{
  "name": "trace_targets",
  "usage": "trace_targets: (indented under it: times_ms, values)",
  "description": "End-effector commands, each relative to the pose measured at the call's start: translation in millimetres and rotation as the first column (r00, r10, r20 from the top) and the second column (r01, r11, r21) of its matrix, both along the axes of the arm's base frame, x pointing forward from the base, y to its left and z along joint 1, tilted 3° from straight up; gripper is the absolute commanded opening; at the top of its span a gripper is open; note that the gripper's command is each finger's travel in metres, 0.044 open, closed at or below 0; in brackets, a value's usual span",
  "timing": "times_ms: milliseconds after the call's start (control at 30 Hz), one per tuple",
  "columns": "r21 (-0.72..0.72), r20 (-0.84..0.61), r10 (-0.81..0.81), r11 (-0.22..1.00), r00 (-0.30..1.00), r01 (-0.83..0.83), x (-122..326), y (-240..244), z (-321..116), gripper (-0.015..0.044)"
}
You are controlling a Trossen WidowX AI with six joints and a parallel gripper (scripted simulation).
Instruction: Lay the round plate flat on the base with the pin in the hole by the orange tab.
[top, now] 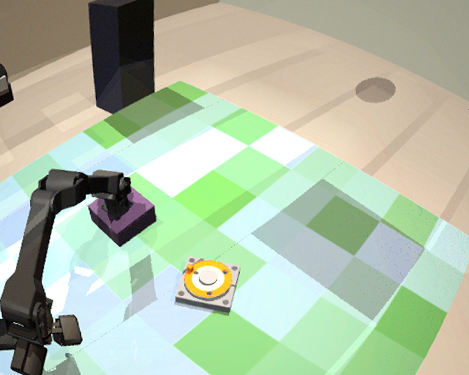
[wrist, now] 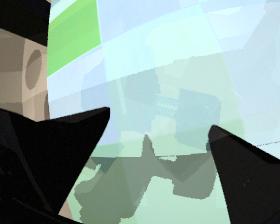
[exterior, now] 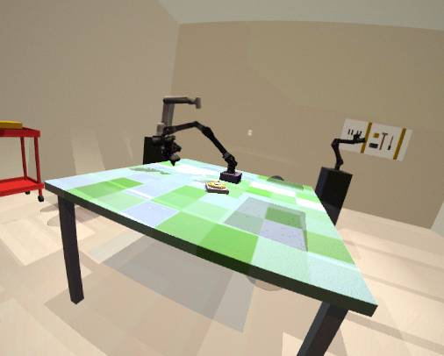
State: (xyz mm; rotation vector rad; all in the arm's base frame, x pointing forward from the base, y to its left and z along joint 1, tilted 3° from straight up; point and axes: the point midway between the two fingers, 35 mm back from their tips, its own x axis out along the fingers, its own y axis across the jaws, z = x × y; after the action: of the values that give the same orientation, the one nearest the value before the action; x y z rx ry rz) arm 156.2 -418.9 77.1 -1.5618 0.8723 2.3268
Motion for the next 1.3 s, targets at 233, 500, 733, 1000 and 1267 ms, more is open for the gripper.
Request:
trace_targets:
  times_ms: [233, 500, 733, 1000, 1267]
  values:
    - [0.232, 0.072, 0.699, 0.682, 0.711, -0.694, 72.9, 76.6, 13.5, 0.019]
    - [0.329, 0.215, 0.975, -0.027, 0.047, -0.944, 116.9, 164.4, 19.8, 0.0]
    - [0.326, 0.317, 0.809, -0.583, -0.495, -0.744, 131.1, 235.3, 20.1, 0.0]
    - [0.273, 0.385, 0.27, -0.947, -0.882, -0.171, 126.7, 315.0, 15.2, 0.0]
    - [0.223, 0.387, -0.356, -0.858, -0.85, 0.462, 104.5, 382.3, 5.1, 0.0]
